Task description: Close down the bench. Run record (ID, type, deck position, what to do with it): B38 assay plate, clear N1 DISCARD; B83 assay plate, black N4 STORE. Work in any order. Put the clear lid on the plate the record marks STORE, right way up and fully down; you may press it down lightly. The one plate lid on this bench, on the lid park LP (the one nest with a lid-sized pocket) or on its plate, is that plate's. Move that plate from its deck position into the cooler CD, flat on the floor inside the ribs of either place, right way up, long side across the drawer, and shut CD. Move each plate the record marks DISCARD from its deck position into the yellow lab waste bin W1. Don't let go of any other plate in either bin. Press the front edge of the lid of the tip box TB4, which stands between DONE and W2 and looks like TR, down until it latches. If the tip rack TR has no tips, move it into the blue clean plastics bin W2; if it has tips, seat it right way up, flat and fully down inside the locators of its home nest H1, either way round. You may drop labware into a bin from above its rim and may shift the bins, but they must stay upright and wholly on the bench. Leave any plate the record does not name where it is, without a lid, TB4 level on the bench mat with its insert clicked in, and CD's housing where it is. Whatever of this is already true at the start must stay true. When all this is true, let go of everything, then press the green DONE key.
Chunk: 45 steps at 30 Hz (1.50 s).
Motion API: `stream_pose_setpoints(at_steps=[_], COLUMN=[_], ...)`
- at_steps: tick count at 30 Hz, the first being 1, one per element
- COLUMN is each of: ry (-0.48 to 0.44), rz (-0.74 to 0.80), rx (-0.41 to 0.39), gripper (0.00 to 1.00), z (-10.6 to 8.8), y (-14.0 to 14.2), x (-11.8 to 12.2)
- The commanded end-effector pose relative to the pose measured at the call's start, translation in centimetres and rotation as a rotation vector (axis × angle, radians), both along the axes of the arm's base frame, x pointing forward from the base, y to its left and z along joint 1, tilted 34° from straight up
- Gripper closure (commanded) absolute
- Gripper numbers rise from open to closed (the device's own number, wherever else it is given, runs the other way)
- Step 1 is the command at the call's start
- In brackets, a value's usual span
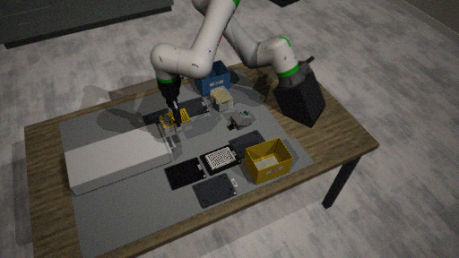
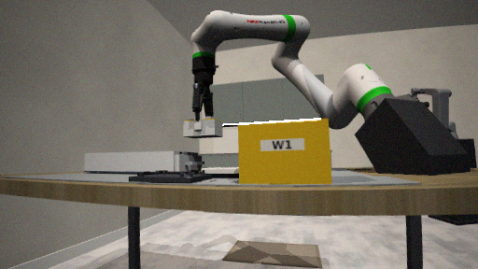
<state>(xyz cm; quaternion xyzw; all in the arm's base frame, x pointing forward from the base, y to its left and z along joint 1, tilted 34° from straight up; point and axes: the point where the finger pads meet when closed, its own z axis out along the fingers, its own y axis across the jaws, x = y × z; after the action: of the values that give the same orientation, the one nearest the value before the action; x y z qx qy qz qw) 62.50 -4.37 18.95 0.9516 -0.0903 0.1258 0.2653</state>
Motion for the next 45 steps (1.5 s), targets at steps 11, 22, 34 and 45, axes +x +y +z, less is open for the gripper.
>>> stream_pose_setpoints(at_steps=[11,22,34,45], ry=[0.0,0.0,0.0,0.0], rz=[0.0,0.0,0.0,0.0], rx=[0.0,0.0,0.0,0.0], gripper=[1.0,1.0,1.0,1.0], z=[-1.7,-2.9,-4.3,-5.9], y=[2.8,4.8,7.1,9.5], x=[0.2,0.4,0.5,0.7])
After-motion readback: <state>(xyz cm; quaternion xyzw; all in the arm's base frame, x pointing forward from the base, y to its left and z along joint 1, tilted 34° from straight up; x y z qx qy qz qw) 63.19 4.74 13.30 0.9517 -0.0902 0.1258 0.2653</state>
